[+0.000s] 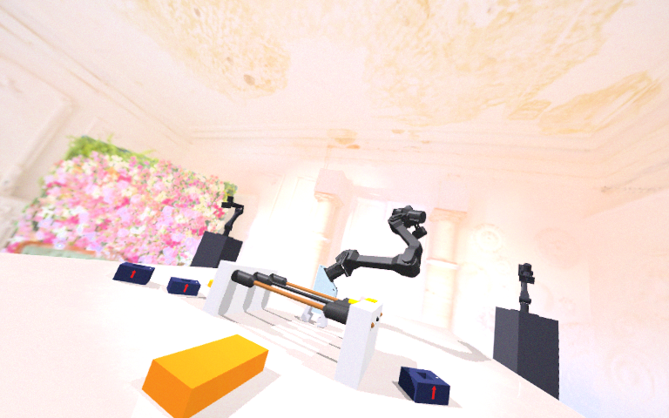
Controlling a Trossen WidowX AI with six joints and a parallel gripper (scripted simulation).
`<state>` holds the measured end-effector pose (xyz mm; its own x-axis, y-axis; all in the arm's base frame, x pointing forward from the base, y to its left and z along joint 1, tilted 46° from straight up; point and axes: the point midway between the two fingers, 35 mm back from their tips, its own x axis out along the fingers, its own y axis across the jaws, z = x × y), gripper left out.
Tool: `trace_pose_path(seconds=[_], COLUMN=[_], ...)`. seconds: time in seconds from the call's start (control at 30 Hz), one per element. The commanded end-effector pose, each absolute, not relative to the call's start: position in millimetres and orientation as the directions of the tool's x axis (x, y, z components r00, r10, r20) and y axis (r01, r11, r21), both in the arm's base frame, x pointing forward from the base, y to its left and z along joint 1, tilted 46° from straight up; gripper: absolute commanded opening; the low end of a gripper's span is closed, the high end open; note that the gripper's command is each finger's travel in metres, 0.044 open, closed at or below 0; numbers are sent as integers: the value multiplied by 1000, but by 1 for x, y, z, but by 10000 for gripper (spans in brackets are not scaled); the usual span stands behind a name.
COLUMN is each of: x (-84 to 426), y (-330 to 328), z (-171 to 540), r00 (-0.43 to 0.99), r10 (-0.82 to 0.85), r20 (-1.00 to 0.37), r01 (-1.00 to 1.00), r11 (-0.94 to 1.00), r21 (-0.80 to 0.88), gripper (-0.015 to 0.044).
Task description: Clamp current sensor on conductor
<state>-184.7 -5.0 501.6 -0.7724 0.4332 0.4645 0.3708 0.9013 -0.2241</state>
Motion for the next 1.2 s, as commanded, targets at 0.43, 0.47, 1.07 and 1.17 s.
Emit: trace_pose_path(seconds=[0.43, 0.47, 1.07, 1.17], x=[-150, -142, 93, 136], y=[-159, -170, -258, -246], z=[488, 486, 435, 425], r00=[-808, -789, 76, 252], r10=[-273, -327, -901, -882], r20=[522, 521, 427, 398], r01=[41, 26, 320, 399], r11=[858, 828, 427, 470], r21=[512, 560, 846, 788], gripper=[440, 440, 440, 440])
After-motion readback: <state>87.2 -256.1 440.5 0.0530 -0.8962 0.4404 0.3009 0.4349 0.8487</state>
